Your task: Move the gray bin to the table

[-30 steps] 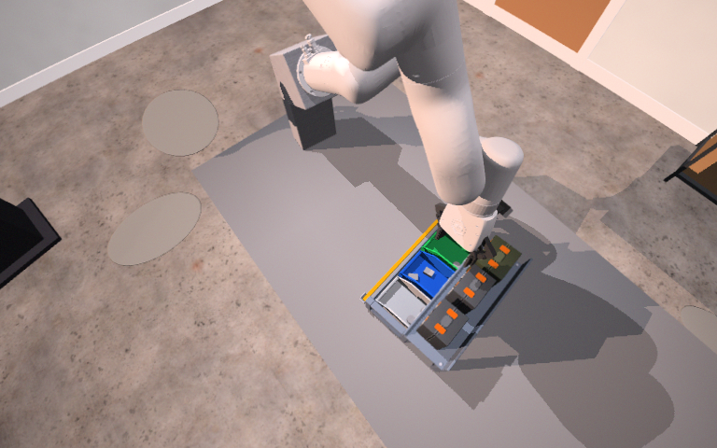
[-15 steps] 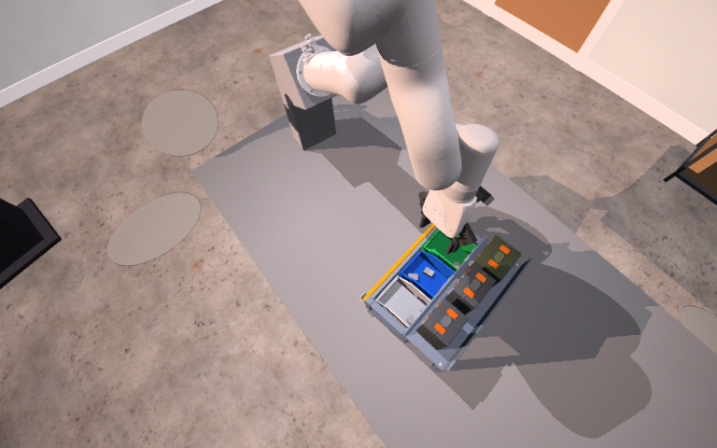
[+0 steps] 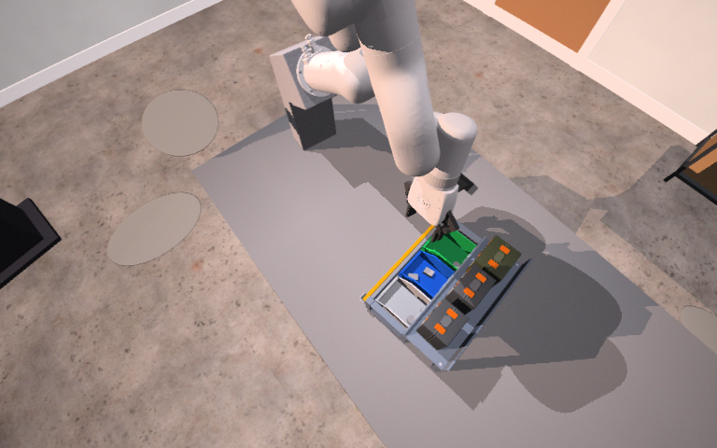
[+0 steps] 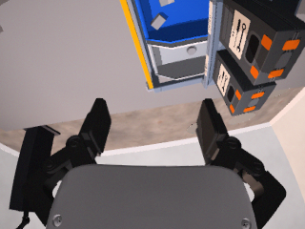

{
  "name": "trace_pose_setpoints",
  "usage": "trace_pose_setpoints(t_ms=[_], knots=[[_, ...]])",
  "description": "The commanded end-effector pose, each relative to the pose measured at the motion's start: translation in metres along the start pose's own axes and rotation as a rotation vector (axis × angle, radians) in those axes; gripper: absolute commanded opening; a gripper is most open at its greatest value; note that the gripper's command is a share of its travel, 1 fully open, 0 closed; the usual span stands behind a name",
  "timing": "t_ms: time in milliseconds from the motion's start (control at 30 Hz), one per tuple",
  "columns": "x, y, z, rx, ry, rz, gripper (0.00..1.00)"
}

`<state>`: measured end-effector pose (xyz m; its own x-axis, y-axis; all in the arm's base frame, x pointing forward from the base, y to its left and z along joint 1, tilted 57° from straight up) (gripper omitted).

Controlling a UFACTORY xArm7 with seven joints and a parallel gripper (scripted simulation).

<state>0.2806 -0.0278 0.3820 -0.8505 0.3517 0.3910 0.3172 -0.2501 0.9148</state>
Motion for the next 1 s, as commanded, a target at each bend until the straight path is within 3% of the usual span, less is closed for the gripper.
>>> trace_pose_setpoints(t_ms=[0,267,433,867,967], knots=[[0.007,-0.008,-0.008,-0.001,0.003,-0.011,1.00],[0.007,-0.008,-0.008,-0.001,0.003,-0.011,1.00],[0.012,-0.056,-0.033,-0.001,0.002,-0.011,1.00],[0.006,-0.055,-0.029,0.000,0.001,-0.009,1.00],[0.013,-0.058,-0.034,-0.001,0.002,-0.010,1.00]])
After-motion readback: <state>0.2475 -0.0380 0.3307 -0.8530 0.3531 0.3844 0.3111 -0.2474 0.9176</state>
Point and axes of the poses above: the point where the finger pads meet when closed, its own x axis back along the fingers, its own y axis across the jaws, z = x × y, the point moved 8 cm from there along x, back along the fingers, and after that the axes turned 15 degrees about -x, right-handed, at the moved point
